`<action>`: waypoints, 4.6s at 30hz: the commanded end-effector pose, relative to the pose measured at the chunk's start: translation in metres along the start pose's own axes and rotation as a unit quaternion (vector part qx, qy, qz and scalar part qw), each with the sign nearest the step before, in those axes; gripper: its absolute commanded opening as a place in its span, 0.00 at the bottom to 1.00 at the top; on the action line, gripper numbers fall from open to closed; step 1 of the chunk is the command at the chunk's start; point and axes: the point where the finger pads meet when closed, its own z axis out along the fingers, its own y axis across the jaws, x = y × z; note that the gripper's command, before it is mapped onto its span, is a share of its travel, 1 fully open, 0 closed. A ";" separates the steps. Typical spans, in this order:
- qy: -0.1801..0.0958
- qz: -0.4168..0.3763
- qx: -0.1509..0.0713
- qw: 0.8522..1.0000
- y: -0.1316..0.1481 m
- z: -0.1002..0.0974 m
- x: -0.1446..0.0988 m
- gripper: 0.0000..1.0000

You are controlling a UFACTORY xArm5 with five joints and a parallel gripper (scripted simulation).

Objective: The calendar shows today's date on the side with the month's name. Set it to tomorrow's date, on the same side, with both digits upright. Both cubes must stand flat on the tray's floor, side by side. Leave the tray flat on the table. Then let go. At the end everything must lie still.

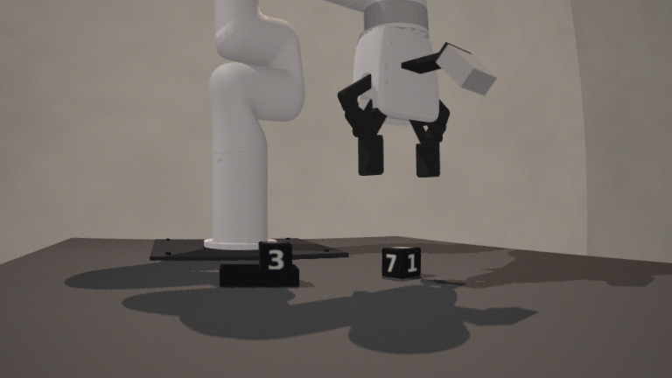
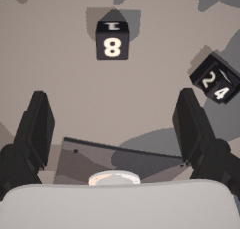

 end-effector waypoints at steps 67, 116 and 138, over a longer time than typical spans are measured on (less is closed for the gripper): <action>0.002 0.001 0.000 1.000 0.000 0.019 0.000 0.49; 0.002 0.001 0.000 1.000 0.000 0.061 0.000 0.49; 0.002 0.001 0.000 1.000 0.000 0.061 0.000 0.49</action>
